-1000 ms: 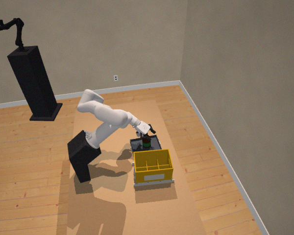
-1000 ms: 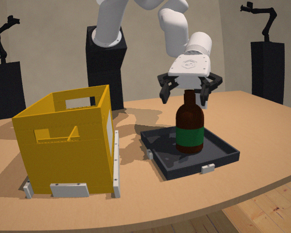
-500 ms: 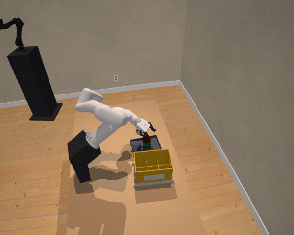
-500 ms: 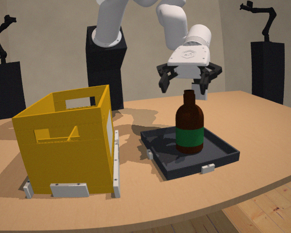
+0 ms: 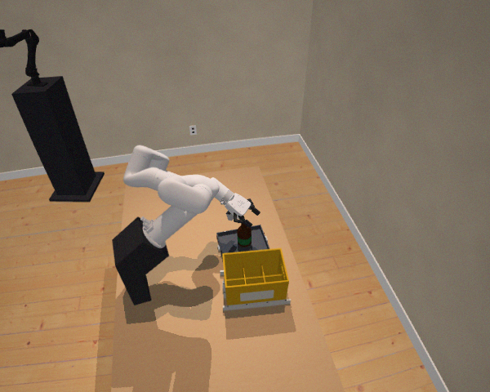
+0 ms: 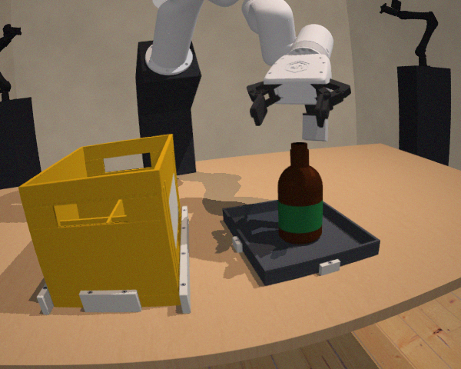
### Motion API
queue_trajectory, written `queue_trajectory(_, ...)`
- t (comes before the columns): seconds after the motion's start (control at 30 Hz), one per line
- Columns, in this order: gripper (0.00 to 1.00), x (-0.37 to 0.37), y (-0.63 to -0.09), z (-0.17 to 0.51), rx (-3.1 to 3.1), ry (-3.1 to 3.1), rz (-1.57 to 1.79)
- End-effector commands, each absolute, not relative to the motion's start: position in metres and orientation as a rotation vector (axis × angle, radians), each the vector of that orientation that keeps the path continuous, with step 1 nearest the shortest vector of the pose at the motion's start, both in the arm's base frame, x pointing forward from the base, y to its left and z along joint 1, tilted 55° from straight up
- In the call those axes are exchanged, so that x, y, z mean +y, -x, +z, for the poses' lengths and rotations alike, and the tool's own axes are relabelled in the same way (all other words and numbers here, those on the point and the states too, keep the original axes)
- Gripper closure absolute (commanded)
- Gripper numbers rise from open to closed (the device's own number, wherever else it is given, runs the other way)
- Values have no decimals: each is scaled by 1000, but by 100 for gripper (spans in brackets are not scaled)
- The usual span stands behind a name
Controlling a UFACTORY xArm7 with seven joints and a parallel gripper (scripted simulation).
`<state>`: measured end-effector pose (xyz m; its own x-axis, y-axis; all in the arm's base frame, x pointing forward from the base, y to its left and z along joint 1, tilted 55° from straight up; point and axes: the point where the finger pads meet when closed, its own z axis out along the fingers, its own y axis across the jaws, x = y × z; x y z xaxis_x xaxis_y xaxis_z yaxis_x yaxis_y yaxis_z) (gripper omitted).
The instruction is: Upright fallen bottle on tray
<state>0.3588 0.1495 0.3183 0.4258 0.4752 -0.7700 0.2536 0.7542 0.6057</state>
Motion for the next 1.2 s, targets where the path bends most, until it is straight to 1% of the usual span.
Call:
queue_trajectory(0.0,0,148,-349,324,1150,-744,158)
queue_trajectory(0.43,0,145,-334,335,1150,-744,158)
queue_trajectory(0.97,0,144,-331,337,1150,-744,158)
queue_trajectory(1.0,100,144,-331,337,1150,-744,158)
queue_trajectory(1.17,100,144,-331,337,1150,-744,158)
